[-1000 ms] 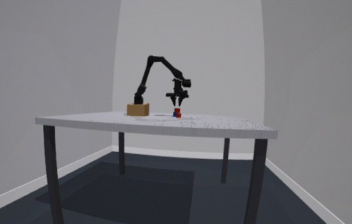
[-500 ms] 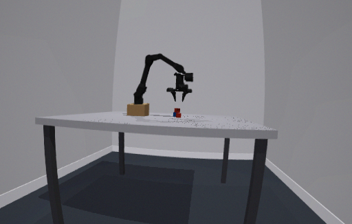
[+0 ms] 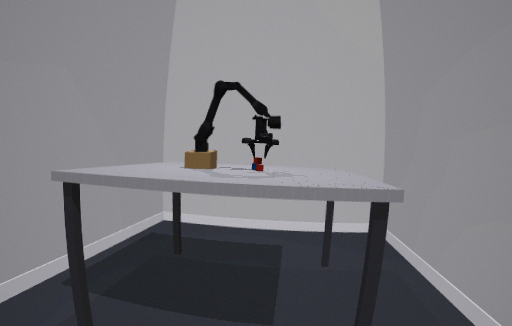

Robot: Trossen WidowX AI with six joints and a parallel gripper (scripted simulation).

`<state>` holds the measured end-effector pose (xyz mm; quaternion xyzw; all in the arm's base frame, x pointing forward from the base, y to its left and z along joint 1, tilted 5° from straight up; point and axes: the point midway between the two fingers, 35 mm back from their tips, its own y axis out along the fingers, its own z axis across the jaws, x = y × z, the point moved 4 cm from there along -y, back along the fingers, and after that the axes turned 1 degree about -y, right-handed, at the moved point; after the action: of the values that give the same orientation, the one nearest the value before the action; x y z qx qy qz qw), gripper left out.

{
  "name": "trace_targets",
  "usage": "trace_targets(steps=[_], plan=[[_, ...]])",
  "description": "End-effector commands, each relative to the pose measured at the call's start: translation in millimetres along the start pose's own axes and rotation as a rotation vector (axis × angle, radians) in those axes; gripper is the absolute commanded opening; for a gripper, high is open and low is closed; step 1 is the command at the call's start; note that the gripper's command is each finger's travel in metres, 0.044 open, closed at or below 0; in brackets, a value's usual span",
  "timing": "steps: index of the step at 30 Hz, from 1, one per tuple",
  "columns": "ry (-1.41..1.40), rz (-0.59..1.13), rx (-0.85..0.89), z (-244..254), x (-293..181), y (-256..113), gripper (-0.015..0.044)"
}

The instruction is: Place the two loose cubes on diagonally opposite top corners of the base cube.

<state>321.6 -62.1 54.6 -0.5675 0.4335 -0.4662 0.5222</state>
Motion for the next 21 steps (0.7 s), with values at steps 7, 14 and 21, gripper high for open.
trace_targets(steps=[7, 14, 21], plan=[[-0.003, -0.003, 0.004, 0.1, 0.5, 19.5, 0.0265], [-0.003, -0.003, 0.004, 0.4, 0.7, 26.9, 0.0265], [-0.003, -0.003, 0.004, 0.5, 0.7, 38.4, 0.0265]])
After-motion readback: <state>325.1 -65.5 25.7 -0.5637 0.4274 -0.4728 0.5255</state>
